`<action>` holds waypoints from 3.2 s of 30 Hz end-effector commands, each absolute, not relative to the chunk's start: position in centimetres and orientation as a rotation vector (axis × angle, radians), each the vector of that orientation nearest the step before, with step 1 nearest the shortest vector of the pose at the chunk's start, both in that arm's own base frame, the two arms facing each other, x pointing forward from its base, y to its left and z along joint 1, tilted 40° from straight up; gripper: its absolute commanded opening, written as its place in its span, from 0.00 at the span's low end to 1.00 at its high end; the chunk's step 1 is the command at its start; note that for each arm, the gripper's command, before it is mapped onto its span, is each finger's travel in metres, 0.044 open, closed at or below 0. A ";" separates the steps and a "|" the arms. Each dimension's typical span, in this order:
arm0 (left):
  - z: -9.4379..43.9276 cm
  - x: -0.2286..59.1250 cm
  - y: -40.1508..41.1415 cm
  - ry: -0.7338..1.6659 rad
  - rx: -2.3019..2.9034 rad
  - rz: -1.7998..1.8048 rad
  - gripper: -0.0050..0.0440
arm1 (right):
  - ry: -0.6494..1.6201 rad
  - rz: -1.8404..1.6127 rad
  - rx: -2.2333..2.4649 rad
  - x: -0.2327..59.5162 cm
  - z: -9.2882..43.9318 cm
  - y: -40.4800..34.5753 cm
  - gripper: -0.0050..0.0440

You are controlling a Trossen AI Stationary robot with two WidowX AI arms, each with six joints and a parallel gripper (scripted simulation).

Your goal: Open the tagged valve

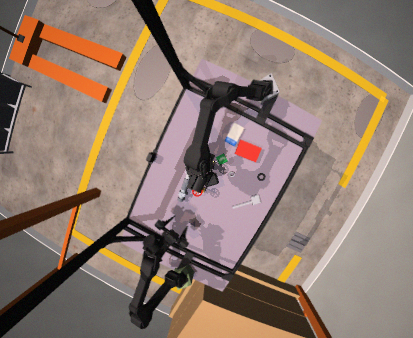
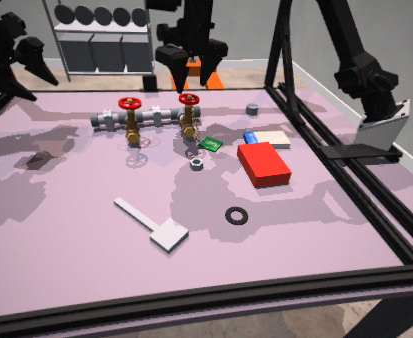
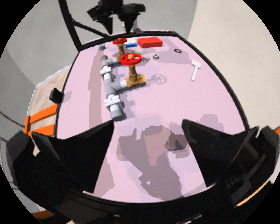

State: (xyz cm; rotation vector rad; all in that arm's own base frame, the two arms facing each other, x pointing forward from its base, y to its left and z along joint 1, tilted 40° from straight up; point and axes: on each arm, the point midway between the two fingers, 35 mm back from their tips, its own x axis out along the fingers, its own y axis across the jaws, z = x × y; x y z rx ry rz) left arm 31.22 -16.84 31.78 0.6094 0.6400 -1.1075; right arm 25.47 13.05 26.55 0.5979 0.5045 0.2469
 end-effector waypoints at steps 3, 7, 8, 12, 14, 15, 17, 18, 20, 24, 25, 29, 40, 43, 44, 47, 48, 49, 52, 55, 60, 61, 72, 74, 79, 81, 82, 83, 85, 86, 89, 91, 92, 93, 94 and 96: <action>32.0 31.4 -16.9 0.638 0.621 -1.120 0.92 | 0.502 0.248 0.599 25.4 26.6 13.0 0.92; 32.0 31.4 -16.9 0.638 0.621 -1.120 0.92 | 0.502 0.248 0.599 25.4 26.6 13.0 0.92; 32.0 31.4 -16.9 0.638 0.621 -1.120 0.92 | 0.502 0.248 0.599 25.4 26.6 13.0 0.92; 32.0 31.4 -16.9 0.638 0.621 -1.120 0.92 | 0.502 0.248 0.599 25.4 26.6 13.0 0.92; 32.0 31.4 -16.9 0.638 0.621 -1.120 0.92 | 0.502 0.248 0.599 25.4 26.6 13.0 0.92; 32.0 31.4 -16.9 0.638 0.621 -1.120 0.92 | 0.502 0.248 0.599 25.4 26.6 13.0 0.92; 31.9 31.4 -17.0 0.638 0.621 -1.120 0.92 | 0.502 0.248 0.599 25.4 26.6 13.0 0.92; 31.9 31.4 -17.0 0.638 0.621 -1.120 0.92 | 0.502 0.248 0.599 25.4 26.6 13.0 0.92; 31.8 31.5 -17.1 0.638 0.621 -1.119 0.92 | 0.502 0.248 0.599 25.4 26.6 13.0 0.92; 31.3 31.7 -17.5 0.638 0.621 -1.119 0.92 | 0.502 0.248 0.599 25.4 26.6 13.0 0.92; 31.2 31.8 -17.6 0.638 0.621 -1.119 0.92 | 0.502 0.248 0.599 25.4 26.6 13.0 0.92; 30.8 32.0 -17.9 0.639 0.622 -1.119 0.92 | 0.502 0.248 0.599 25.4 26.6 13.0 0.92; 29.7 32.5 -18.8 0.639 0.622 -1.118 0.92 | 0.502 0.248 0.599 25.4 26.6 13.0 0.92; 29.4 32.7 -19.1 0.639 0.622 -1.118 0.92 | 0.502 0.248 0.599 25.4 26.6 13.0 0.92; 29.3 32.7 -19.2 0.639 0.622 -1.118 0.92 | 0.502 0.248 0.599 25.4 26.6 13.0 0.92; 28.9 32.9 -19.5 0.638 0.622 -1.118 0.92 | 0.502 0.248 0.599 25.4 26.6 13.0 0.92; 28.8 32.9 -19.6 0.638 0.622 -1.118 0.92 | 0.502 0.248 0.599 25.4 26.6 13.0 0.92; 28.8 32.9 -19.6 0.638 0.622 -1.118 0.92 | 0.502 0.248 0.599 25.4 26.6 13.0 0.92; 28.5 33.0 -19.8 0.638 0.621 -1.118 0.92 | 0.502 0.248 0.599 25.4 26.6 13.0 0.92; 28.2 33.1 -20.1 0.638 0.621 -1.118 0.92 | 0.502 0.248 0.599 25.4 26.6 13.0 0.92; 27.7 33.3 -20.6 0.638 0.621 -1.117 0.92 | 0.502 0.248 0.599 25.4 26.6 13.0 0.92; 27.6 33.3 -20.6 0.638 0.621 -1.117 0.92 | 0.502 0.248 0.599 25.4 26.6 13.0 0.92; 27.6 33.3 -20.6 0.638 0.621 -1.117 0.92 | 0.502 0.248 0.599 25.4 26.6 13.0 0.92; 27.6 33.3 -20.6 0.638 0.621 -1.117 0.92 | 0.502 0.248 0.599 25.4 26.6 13.0 0.92; 27.6 33.3 -20.6 0.638 0.621 -1.117 0.92 | 0.502 0.248 0.599 25.4 26.6 13.0 0.92; 27.6 33.3 -20.6 0.638 0.621 -1.117 0.92 | 0.502 0.248 0.599 25.4 26.6 13.0 0.92; 27.6 33.3 -20.6 0.638 0.621 -1.117 0.92 | 0.502 0.248 0.599 25.4 26.6 13.0 0.92; 27.6 33.3 -20.6 0.638 0.621 -1.117 0.92 | 0.502 0.248 0.599 25.4 26.6 13.0 0.92; 27.6 33.3 -20.6 0.638 0.621 -1.117 0.92 | 0.502 0.248 0.599 25.4 26.6 13.0 0.92; 27.6 33.3 -20.6 0.638 0.621 -1.117 0.92 | 0.502 0.248 0.599 25.4 26.6 13.0 0.92; 27.6 33.3 -20.6 0.638 0.621 -1.117 0.82 | 0.502 0.248 0.599 25.4 26.6 13.0 0.92; 27.6 33.3 -20.6 0.638 0.621 -1.117 0.72 | 0.502 0.248 0.599 25.4 26.6 13.0 0.92; 27.6 33.3 -20.6 0.638 0.621 -1.117 0.67 | 0.502 0.248 0.599 25.4 26.6 13.0 0.92; 27.6 33.3 -20.6 0.638 0.621 -1.117 0.62 | 0.502 0.248 0.599 25.4 26.6 13.0 0.92; 27.6 33.3 -20.6 0.638 0.621 -1.117 0.58 | 0.502 0.248 0.599 25.4 26.6 13.0 0.92; 27.6 33.3 -20.6 0.638 0.621 -1.117 0.48 | 0.502 0.248 0.599 25.4 26.6 13.0 0.92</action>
